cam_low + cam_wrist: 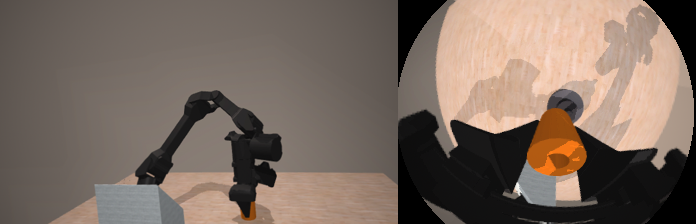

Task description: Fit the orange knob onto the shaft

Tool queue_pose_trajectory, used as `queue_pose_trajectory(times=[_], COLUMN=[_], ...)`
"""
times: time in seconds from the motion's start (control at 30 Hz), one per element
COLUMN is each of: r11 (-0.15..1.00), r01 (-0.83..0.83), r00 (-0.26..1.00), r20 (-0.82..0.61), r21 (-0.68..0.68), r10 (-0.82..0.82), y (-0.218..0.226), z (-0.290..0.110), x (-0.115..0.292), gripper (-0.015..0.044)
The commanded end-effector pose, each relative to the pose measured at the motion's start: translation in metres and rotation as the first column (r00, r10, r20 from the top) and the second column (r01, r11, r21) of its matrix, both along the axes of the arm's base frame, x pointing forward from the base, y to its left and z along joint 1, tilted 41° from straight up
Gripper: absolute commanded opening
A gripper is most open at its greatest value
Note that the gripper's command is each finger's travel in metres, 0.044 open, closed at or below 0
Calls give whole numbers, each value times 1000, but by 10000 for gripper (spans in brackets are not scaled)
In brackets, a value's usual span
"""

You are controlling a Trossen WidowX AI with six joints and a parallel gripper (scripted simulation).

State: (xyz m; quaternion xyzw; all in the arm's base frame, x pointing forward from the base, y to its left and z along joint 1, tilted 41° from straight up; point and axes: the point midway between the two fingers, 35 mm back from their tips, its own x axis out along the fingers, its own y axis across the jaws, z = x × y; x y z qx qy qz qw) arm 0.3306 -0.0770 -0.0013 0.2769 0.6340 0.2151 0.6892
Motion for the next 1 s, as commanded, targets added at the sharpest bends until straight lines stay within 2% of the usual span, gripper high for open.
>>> queue_pose_trajectory(times=[0.0,0.23,0.53,0.97], r11=[1000,1000,1000,1000], r01=[-1,0,0,-3], r00=[1000,1000,1000,1000], r20=[7,7,7,10], r21=[-6,-4,-3,-4], r10=[1,0,0,3], y=[-7,-13,3,3], z=[-9,-22,-41,-40], x=[1,1,4,4], gripper=[0,0,0,0])
